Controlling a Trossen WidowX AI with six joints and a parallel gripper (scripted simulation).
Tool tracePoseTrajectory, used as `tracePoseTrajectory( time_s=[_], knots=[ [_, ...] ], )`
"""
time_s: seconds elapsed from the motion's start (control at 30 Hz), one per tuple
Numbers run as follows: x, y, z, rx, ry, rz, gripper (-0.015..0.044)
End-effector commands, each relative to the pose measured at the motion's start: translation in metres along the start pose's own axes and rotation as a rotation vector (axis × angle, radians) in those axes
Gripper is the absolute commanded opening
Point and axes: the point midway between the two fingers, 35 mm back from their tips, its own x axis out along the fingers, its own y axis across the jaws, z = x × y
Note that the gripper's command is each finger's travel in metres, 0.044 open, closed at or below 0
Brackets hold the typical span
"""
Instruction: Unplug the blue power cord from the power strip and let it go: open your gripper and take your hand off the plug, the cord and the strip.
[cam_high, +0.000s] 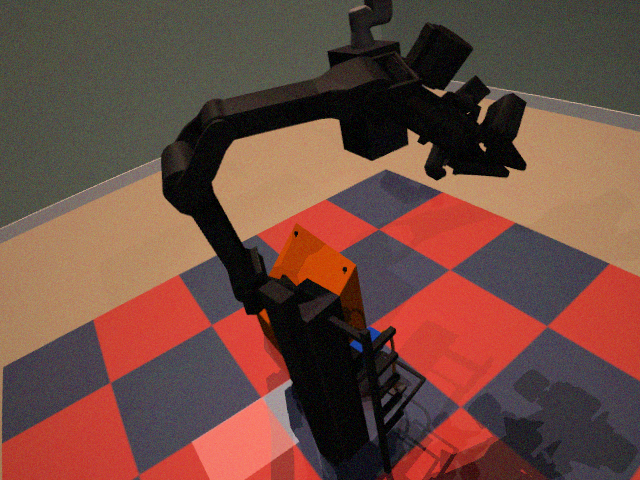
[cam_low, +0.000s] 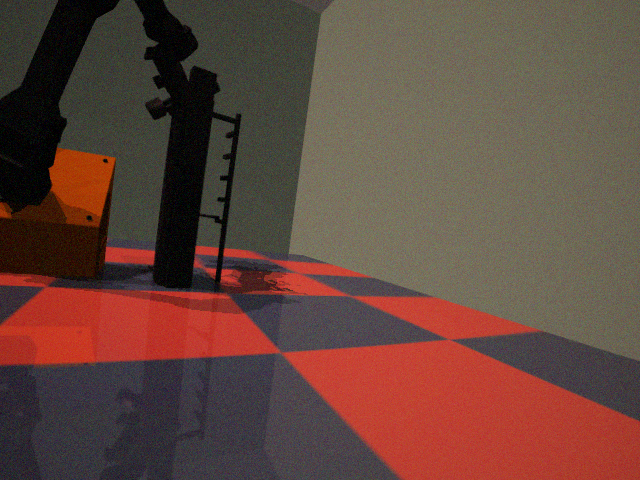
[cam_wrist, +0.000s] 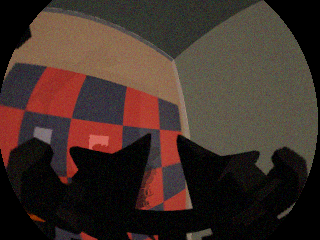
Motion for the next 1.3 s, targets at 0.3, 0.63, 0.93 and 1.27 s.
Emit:
tracePoseTrajectory(
  time_s=[0.3, 0.63, 0.93, 1.27],
  knots=[
    [-0.015, 0.102, -0.202, -0.042, 0.506, 0.590, 0.0160],
    [-0.032, 0.120, -0.232, -0.052, 0.583, 0.709, 0.0160],
    [-0.034, 0.117, -0.237, -0.052, 0.583, 0.709, 0.0160],
    [-0.042, 0.113, -0.251, -0.052, 0.584, 0.709, 0.0160]
  ],
)
